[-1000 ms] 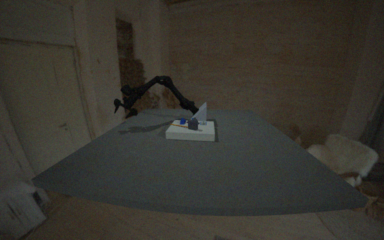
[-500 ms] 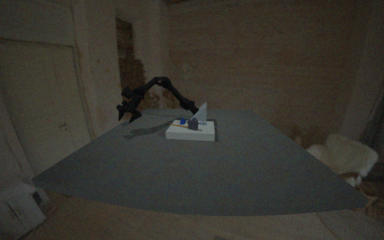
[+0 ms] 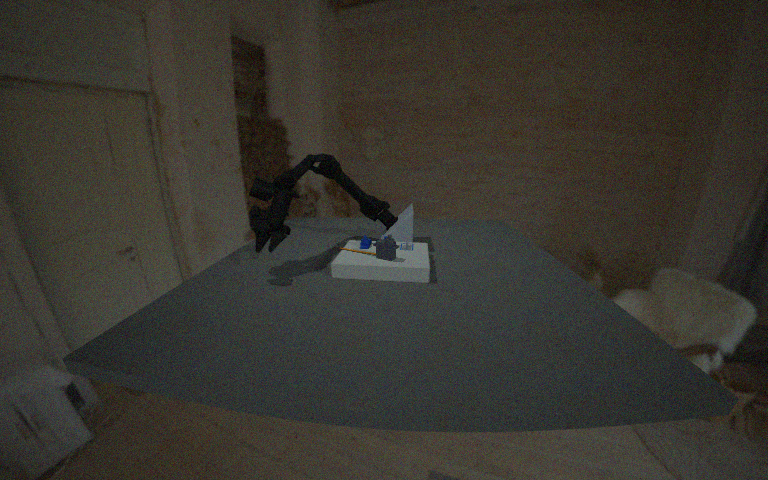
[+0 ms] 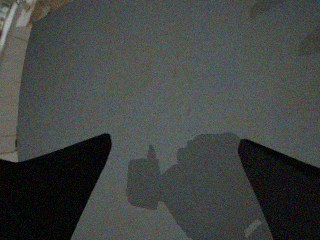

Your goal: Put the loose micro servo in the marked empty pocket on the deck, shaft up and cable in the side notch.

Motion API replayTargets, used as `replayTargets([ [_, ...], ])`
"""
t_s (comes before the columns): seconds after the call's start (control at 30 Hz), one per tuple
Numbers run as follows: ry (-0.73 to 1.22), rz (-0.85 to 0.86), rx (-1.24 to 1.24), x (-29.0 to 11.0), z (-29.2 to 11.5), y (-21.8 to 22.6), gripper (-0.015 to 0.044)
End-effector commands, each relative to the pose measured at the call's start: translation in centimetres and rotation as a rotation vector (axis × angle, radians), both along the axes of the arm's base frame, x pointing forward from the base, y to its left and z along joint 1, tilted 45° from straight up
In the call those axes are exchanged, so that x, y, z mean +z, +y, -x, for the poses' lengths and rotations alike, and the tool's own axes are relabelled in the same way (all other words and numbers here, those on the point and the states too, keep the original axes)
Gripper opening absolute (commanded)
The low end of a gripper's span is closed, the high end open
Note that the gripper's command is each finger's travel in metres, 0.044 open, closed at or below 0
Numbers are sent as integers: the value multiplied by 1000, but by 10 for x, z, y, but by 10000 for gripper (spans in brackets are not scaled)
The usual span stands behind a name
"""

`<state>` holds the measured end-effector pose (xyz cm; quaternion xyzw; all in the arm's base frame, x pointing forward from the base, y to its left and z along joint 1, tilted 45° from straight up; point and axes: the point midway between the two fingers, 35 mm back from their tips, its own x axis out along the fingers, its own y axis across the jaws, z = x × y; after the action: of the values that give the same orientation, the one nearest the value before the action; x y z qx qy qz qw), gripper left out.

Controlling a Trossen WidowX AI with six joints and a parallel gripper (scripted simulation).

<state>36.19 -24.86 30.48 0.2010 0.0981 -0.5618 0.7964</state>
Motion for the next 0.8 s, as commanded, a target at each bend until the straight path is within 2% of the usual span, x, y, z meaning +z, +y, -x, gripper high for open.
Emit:
replayTargets([
  [0.0,113,-8,70,-17,-11,16,440],
  [0.77,736,15,483,-105,-41,117,440],
])
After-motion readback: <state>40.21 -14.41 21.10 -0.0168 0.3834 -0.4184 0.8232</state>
